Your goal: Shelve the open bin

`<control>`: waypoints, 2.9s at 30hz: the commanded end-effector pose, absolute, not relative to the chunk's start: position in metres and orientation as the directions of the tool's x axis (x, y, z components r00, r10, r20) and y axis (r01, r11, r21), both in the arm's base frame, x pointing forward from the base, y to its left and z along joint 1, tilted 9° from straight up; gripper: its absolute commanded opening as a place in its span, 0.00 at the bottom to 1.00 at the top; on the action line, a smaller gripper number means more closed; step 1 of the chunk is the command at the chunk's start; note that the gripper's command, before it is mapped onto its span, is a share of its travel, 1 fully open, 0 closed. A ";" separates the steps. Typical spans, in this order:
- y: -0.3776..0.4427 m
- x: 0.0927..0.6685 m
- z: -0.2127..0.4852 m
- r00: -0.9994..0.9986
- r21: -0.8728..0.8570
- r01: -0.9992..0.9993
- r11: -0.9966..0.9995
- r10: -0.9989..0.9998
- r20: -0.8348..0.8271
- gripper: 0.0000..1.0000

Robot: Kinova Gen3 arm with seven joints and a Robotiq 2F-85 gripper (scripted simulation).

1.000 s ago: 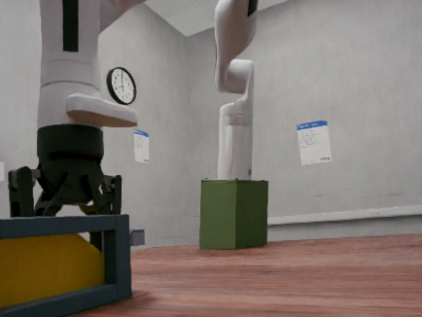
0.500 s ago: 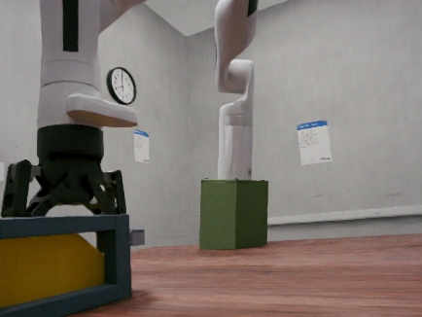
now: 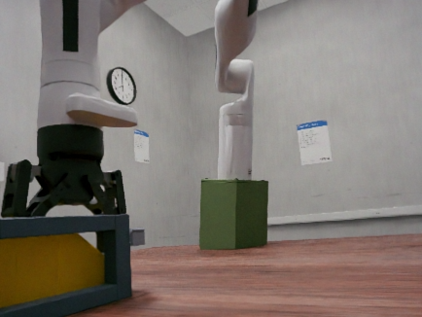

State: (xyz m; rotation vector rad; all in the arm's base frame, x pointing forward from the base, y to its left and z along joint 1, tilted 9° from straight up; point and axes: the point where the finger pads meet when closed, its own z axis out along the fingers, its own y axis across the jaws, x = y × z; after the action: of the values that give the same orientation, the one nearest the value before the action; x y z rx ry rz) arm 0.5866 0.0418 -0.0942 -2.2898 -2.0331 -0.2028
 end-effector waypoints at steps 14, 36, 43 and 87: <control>0.042 0.587 -0.093 0.115 0.035 0.992 -0.121 0.982 0.147 1.00; 0.036 0.585 -0.054 0.115 0.035 0.992 -0.121 0.982 0.147 1.00; 0.034 0.585 -0.043 0.115 0.035 0.992 -0.121 0.982 0.147 1.00; 0.028 0.582 0.005 0.115 0.035 0.992 -0.121 0.982 0.147 1.00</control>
State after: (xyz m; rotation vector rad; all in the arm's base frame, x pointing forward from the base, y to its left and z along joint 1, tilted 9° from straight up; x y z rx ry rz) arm 0.5817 0.0280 0.0038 -2.2895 -2.0332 -0.2031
